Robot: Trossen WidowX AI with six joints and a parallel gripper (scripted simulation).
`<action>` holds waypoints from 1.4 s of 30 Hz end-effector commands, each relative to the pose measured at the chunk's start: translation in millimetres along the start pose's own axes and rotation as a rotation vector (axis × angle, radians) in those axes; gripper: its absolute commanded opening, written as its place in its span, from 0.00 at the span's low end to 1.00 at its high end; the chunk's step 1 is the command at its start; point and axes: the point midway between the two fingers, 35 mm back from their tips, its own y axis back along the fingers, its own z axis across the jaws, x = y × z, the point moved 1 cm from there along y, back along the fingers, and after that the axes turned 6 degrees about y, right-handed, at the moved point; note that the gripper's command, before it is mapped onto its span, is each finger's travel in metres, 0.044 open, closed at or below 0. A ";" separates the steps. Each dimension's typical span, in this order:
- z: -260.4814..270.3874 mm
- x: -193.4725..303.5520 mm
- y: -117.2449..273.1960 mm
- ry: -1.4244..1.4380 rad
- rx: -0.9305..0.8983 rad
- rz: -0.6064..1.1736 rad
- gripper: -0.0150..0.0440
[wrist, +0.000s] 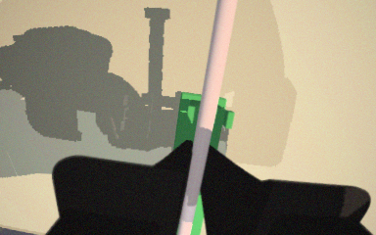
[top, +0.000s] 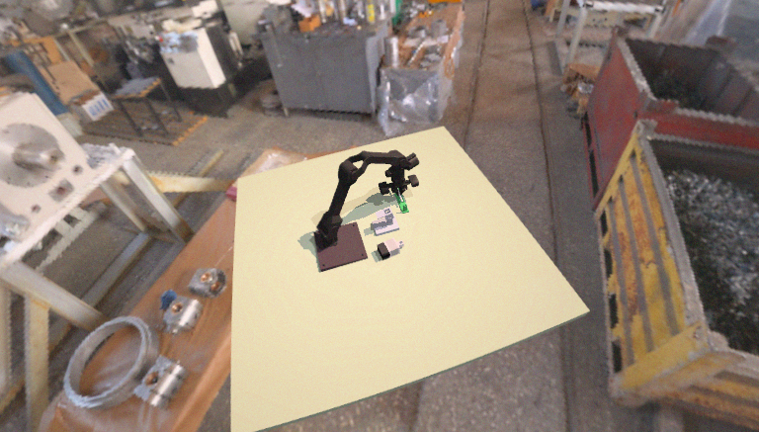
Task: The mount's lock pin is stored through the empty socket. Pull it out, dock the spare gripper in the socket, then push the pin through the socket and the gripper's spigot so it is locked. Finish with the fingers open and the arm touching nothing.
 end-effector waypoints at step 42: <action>3.6 53.7 46.4 0.000 -0.017 0.009 0.25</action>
